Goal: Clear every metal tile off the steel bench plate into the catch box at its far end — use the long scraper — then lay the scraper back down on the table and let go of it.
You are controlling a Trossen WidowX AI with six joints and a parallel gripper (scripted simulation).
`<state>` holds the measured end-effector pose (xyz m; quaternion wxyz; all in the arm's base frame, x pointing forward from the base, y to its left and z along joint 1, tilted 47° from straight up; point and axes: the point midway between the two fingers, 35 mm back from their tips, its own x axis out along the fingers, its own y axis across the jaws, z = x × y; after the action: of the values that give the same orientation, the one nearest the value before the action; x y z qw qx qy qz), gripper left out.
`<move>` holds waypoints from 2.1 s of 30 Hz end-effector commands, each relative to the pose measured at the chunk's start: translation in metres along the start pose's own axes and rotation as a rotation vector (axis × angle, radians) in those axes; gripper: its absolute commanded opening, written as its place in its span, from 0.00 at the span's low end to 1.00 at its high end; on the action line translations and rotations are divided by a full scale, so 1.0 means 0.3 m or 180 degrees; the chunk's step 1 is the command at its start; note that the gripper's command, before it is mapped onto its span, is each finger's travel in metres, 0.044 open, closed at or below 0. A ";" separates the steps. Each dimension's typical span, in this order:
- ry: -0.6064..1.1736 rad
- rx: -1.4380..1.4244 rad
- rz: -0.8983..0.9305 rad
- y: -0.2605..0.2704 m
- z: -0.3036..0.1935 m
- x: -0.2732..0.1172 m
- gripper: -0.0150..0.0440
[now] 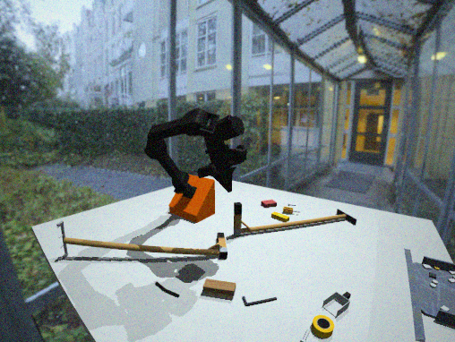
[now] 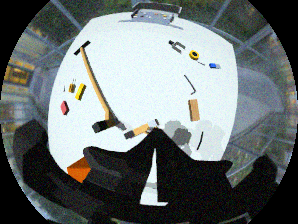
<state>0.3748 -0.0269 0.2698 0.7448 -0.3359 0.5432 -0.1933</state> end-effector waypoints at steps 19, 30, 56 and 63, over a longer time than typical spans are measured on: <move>0.0610 -0.0477 0.0058 0.111 -0.068 0.110 0.25; 0.0912 -0.0720 0.0080 0.157 -0.107 0.155 0.25; 0.1045 -0.0835 0.0096 0.172 -0.152 0.299 0.25; 0.1051 -0.0842 0.0094 0.171 -0.168 0.349 0.25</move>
<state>0.3597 -0.0694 0.1569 0.6008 -0.3837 0.6823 -0.1623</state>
